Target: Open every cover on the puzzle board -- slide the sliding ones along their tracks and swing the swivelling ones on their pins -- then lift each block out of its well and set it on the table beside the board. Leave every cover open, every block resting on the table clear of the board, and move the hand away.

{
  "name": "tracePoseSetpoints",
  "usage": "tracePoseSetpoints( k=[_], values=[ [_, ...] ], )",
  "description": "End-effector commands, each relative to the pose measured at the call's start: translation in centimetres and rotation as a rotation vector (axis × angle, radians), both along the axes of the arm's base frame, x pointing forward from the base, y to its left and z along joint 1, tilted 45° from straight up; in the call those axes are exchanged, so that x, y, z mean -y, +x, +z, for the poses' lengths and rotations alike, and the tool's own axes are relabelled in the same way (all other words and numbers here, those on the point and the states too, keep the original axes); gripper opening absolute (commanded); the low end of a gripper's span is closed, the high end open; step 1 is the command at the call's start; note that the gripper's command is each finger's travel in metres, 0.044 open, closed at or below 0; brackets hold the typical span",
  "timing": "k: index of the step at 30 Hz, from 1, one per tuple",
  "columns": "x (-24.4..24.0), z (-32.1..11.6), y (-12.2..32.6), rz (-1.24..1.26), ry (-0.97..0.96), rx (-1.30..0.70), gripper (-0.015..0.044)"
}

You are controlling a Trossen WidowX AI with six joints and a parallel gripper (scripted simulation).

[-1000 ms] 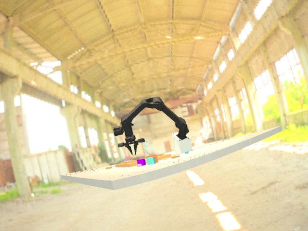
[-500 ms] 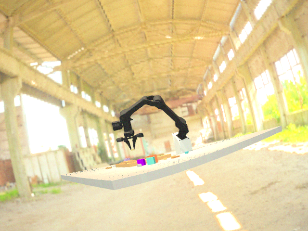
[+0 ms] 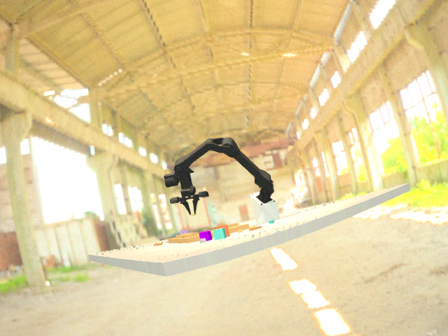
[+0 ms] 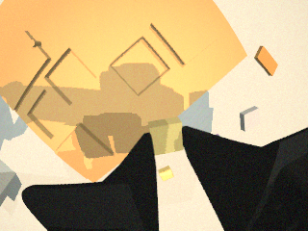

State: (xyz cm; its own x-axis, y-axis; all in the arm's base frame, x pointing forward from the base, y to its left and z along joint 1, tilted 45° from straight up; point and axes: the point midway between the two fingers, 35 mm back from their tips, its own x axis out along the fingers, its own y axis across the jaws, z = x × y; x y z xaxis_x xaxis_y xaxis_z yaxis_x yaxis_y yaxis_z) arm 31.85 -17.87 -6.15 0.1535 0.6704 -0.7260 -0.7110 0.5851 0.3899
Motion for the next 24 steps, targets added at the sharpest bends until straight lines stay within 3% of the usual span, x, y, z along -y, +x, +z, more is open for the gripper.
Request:
tracePoseSetpoints(
  k=[1, 24],
  values=[
    [0.8, -1.1, -1.6, 0.004, -0.001, -0.006, 0.008],
    [4.0, -5.5, -8.9, 0.004, -0.007, -0.013, 0.008]
  ],
)
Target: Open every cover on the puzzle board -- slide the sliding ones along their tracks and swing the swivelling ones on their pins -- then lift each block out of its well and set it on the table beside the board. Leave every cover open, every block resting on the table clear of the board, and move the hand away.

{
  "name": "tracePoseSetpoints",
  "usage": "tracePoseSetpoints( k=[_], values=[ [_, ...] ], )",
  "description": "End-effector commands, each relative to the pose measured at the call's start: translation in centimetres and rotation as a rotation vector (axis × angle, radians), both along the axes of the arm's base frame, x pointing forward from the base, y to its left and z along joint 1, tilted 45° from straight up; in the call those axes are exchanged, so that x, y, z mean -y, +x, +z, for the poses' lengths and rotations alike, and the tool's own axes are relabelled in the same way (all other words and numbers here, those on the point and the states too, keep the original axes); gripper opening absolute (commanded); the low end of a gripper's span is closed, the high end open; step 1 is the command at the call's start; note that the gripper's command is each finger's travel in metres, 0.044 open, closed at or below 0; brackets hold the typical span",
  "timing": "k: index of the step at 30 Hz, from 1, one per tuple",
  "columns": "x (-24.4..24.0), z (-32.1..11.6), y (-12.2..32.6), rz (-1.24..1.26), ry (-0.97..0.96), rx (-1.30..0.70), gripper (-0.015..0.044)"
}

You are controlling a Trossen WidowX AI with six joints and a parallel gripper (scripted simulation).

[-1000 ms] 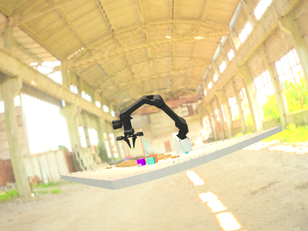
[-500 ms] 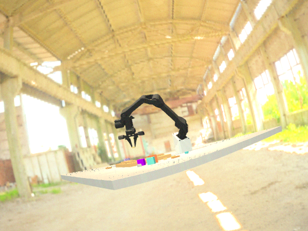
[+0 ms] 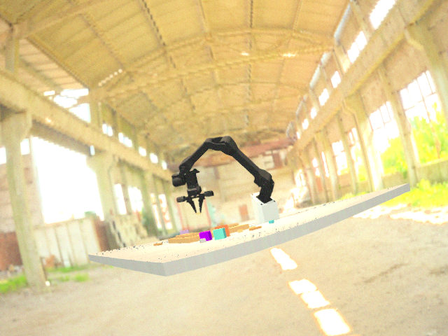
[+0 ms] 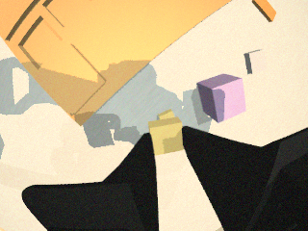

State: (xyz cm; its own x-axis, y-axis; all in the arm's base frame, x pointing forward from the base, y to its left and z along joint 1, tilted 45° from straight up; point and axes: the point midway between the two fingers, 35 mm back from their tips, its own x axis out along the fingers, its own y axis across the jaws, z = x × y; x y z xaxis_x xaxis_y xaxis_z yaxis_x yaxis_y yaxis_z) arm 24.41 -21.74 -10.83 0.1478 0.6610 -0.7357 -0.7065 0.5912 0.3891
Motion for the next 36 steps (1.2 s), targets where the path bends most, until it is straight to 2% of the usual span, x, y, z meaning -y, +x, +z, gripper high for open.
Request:
tracePoseSetpoints(
  k=[1, 16, 36],
  values=[
    [0.3, -1.0, -1.8, 0.006, 0.006, -0.003, 0.008],
    [1.0, -3.4, -6.8, 0.011, 0.02, 0.0, 0.008],
    [-0.6, -5.4, -6.2, 0.011, 0.019, 0.0, 0.008]
  ],
)
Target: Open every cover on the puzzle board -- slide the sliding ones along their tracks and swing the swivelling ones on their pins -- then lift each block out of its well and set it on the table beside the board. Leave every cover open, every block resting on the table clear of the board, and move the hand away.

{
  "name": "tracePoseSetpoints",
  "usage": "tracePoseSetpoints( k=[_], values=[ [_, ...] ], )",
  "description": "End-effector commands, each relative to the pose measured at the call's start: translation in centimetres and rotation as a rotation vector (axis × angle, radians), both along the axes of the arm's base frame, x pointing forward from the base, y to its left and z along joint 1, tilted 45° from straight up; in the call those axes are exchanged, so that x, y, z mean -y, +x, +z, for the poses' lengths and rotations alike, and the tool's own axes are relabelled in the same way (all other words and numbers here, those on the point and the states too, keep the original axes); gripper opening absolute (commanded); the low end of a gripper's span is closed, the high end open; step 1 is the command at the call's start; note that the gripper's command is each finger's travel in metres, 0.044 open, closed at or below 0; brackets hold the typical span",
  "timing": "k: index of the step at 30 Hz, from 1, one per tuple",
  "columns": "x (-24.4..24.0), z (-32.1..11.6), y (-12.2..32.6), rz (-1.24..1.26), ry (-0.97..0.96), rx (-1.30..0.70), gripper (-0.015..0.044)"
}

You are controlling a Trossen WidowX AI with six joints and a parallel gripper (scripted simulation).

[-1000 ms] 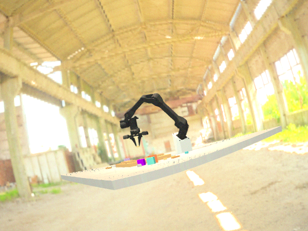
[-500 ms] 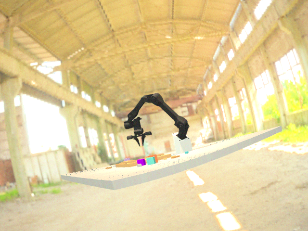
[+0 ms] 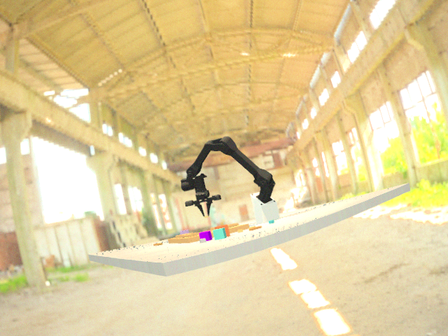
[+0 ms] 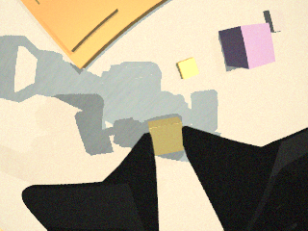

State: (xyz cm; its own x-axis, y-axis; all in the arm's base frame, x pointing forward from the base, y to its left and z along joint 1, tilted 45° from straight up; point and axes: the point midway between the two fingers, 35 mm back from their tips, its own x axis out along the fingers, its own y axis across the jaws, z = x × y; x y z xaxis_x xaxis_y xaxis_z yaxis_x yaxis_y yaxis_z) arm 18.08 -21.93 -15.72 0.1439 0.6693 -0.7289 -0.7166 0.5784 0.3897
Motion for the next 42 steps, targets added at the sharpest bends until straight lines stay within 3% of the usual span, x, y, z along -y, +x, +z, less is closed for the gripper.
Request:
tracePoseSetpoints(
  k=[1, 42],
  values=[
    [-0.9, -0.7, 0.2, -0.002, 0.01, -0.006, 0.008],
    [-5.6, -5.4, 1.1, -0.002, 0.013, -0.004, 0.008]
  ],
)
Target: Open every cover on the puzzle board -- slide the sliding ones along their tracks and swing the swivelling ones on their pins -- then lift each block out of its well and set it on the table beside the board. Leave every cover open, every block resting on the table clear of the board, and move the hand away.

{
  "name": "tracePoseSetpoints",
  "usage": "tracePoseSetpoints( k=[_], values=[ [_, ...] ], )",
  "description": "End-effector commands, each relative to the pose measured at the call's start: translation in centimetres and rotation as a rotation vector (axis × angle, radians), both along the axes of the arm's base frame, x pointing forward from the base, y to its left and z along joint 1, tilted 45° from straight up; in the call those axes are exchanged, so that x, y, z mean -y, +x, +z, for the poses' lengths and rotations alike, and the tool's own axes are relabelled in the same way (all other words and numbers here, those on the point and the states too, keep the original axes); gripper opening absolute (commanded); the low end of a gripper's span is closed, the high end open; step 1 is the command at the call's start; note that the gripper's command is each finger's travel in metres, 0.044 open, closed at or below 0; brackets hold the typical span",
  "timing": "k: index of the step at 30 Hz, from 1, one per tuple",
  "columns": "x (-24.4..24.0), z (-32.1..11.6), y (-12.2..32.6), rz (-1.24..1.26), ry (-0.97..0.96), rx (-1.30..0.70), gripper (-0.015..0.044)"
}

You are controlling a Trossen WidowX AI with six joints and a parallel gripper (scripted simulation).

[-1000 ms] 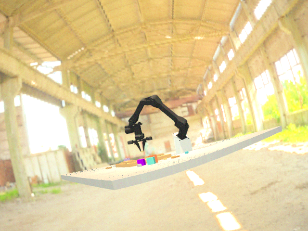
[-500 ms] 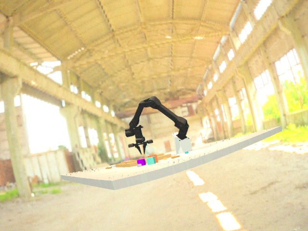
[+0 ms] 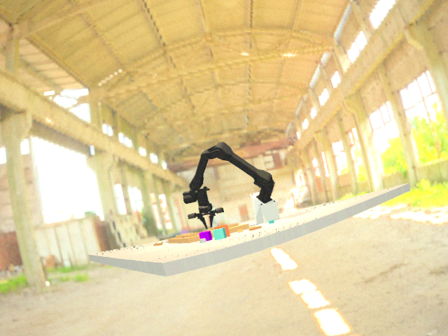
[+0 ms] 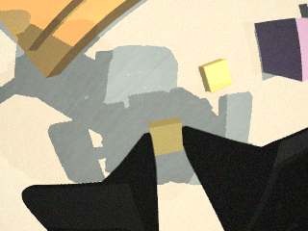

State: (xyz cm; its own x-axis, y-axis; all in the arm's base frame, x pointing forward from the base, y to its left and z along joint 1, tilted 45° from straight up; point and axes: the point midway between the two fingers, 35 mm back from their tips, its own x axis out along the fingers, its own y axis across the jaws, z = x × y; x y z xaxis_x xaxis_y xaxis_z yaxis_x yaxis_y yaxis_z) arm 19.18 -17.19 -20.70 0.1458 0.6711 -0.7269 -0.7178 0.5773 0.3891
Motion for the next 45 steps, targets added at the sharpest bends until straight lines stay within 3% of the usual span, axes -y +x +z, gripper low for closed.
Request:
tracePoseSetpoints(
  k=[1, 14, 28, 45],
  values=[
    [-1.0, -0.5, 0.0, -0.002, 0.011, -0.007, 0.008],
    [-1.9, -1.3, 0.0, -0.002, 0.012, -0.006, 0.008],
    [-1.4, -1.1, 0.0, 0.002, 0.005, -0.002, 0.044],
    [2.3, 2.8, -0.7, -0.003, 0.007, -0.007, 0.044]
  ],
)
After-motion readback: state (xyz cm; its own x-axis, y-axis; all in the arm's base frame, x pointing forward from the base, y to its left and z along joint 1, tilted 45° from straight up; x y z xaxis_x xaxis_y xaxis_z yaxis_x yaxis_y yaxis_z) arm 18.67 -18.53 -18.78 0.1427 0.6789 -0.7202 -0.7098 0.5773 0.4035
